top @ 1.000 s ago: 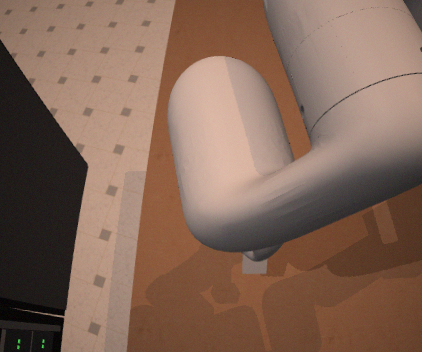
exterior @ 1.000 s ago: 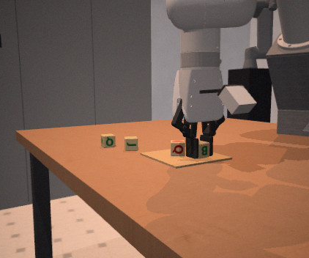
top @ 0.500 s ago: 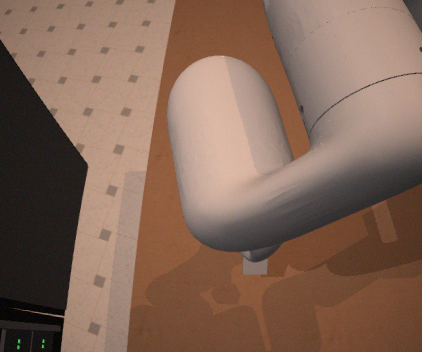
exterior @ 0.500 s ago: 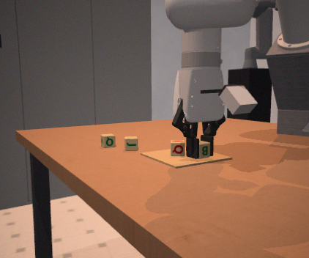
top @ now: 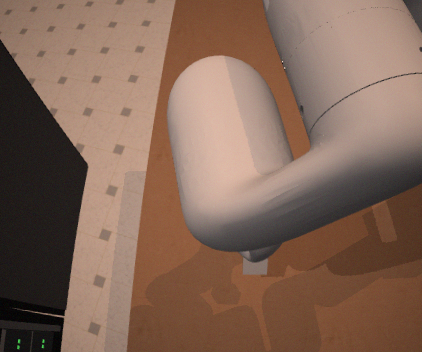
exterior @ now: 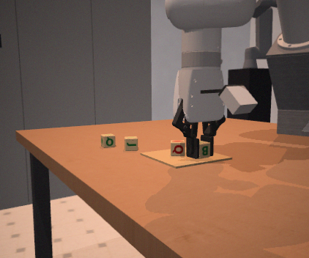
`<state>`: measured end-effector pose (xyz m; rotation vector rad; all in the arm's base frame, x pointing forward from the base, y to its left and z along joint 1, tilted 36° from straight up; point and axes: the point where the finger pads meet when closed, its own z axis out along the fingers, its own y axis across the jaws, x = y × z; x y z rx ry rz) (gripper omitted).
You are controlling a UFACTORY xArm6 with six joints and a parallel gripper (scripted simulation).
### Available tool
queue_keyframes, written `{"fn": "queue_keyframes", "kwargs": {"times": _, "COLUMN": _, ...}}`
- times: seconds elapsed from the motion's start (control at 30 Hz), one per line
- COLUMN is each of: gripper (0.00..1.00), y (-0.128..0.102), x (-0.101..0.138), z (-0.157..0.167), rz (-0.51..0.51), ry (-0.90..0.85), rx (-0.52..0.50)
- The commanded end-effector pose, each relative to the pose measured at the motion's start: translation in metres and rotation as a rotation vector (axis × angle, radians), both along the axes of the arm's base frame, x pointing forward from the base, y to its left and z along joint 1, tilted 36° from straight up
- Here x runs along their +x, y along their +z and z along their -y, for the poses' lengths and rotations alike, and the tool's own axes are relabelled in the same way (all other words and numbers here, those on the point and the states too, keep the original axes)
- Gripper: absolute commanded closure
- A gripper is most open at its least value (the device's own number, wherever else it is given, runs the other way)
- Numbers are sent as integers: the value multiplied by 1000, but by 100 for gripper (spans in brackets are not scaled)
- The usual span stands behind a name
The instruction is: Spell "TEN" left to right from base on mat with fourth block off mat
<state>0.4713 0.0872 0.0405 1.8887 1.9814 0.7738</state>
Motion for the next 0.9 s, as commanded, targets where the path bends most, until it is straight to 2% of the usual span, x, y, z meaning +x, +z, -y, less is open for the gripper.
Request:
{"fn": "queue_keyframes", "kwargs": {"times": 0.0, "gripper": 73, "y": 1, "x": 0, "z": 0, "rz": 2, "ry": 0, "rx": 0}}
{"fn": "queue_keyframes", "kwargs": {"times": 0.87, "gripper": 73, "y": -3, "x": 3, "z": -1, "rz": 2, "ry": 0, "rx": 0}}
